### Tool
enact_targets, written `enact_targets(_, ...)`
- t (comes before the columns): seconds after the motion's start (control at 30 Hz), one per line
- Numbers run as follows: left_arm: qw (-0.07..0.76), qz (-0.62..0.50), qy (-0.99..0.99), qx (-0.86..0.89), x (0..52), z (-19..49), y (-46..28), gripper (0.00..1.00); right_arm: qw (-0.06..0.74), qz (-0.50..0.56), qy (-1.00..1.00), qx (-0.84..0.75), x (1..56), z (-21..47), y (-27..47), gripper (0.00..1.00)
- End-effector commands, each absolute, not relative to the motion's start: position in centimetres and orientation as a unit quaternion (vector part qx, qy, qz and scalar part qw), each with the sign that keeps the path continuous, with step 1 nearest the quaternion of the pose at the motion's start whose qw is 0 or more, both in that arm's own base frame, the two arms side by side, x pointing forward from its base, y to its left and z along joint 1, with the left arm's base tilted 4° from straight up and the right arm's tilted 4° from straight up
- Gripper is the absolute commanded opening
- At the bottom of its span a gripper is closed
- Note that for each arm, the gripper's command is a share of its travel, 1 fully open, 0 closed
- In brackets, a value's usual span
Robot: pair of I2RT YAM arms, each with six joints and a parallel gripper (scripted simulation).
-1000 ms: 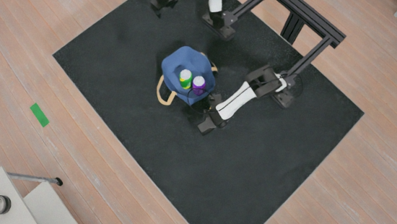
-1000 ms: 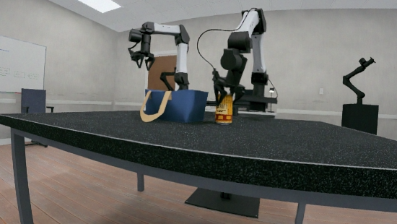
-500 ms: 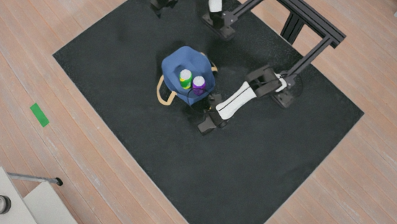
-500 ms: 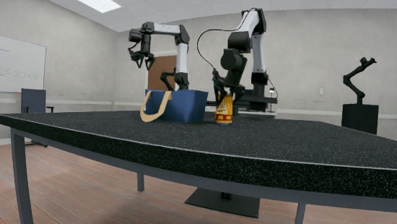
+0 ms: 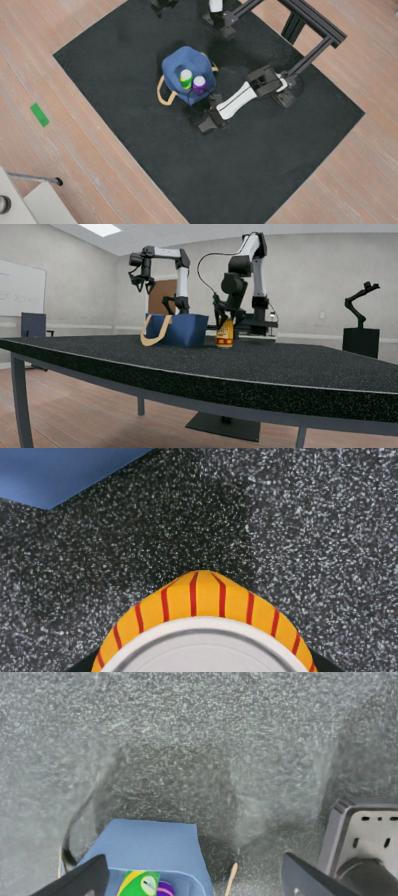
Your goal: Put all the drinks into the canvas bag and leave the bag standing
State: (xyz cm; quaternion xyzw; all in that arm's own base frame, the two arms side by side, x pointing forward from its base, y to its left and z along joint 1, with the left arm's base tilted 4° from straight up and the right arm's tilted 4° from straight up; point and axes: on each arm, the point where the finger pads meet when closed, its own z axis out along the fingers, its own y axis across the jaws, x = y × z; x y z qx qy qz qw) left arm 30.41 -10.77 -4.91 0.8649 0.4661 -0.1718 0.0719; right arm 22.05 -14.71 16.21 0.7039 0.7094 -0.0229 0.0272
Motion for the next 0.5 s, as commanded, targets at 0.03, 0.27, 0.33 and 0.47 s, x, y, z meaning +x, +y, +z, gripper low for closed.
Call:
enact_targets(0.03,0.091,-0.152,0.461,0.869,31.6,-2.7,-11.4,0.7,0.035,-0.025,0.71,0.702,21.9,16.4,-14.6,0.86)
enact_targets(0.27,0.091,-0.161,0.463,0.867,31.1,-0.1,-11.7,0.7,0.035,-0.025,0.71,0.702,21.9,16.4,-14.6,0.86)
enact_targets(0.33,0.093,-0.159,0.462,0.867,31.2,0.6,-11.8,0.7,0.035,-0.025,0.71,0.703,21.9,16.4,-14.6,0.86)
enact_targets(0.47,0.093,-0.16,0.462,0.867,31.2,1.6,-11.9,0.7,0.035,-0.025,0.71,0.702,21.9,16.4,-14.6,0.86)
